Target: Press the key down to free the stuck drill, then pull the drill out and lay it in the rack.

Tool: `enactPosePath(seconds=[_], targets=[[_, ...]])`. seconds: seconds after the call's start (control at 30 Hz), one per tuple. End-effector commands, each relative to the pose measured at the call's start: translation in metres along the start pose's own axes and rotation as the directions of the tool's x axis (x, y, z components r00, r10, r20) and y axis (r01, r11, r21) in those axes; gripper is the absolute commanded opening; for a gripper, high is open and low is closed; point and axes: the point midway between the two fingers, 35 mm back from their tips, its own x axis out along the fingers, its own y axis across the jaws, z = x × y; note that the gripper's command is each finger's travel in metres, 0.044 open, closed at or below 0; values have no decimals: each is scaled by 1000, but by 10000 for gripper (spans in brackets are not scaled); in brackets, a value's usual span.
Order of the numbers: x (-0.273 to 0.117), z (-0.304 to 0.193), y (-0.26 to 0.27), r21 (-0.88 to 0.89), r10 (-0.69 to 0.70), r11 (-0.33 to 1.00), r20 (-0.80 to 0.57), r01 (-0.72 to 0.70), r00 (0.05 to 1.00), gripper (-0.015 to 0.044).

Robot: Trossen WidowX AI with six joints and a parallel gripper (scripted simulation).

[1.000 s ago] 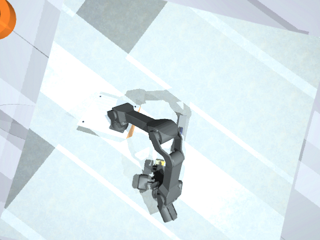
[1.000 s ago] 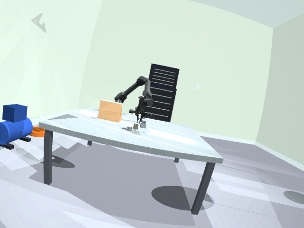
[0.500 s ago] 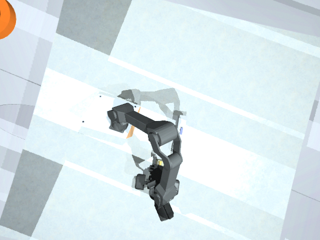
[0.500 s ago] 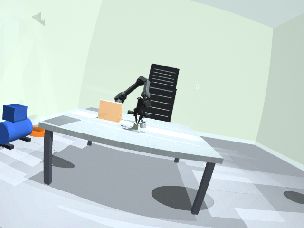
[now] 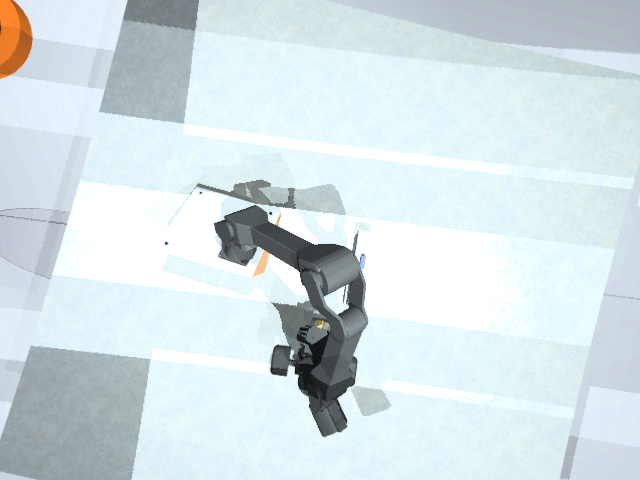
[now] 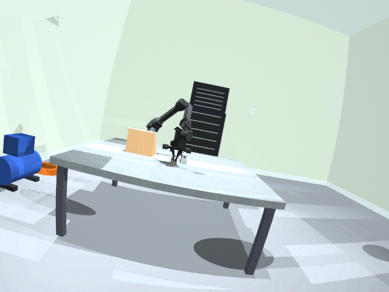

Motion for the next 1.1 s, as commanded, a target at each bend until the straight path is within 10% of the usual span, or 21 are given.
enactPosePath(seconds=[0.0,1.07], targets=[[5,1,1,5,-2,1000,7,2,1000,0],[31,2,2,5,-2,1000,8,2,1000,0]])
